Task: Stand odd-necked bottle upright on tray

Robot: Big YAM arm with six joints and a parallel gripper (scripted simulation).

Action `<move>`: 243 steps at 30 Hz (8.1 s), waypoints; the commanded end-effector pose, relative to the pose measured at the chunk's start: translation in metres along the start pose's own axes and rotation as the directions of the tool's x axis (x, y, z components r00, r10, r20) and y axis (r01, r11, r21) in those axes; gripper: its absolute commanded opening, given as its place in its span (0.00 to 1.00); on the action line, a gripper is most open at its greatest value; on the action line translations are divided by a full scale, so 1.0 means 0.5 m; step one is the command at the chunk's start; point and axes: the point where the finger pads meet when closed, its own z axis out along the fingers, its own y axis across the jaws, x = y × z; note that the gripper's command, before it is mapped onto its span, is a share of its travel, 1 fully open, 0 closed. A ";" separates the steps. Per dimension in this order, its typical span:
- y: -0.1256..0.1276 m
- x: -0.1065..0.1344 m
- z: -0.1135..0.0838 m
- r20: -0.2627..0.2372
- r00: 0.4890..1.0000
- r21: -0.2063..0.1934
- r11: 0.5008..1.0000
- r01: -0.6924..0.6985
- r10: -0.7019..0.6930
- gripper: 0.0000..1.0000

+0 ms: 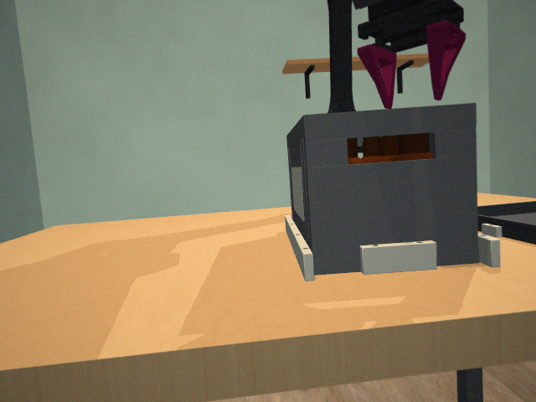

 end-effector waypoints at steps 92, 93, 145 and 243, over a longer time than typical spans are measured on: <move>0.008 0.011 0.100 -0.007 1.000 0.007 1.000 0.001 -0.001 0.61; 0.008 0.011 0.100 -0.007 1.000 0.007 1.000 0.001 -0.001 0.61; 0.007 0.011 0.100 -0.009 1.000 0.008 1.000 0.003 -0.003 0.00; 0.007 0.011 0.098 -0.007 1.000 0.007 1.000 0.003 -0.003 0.61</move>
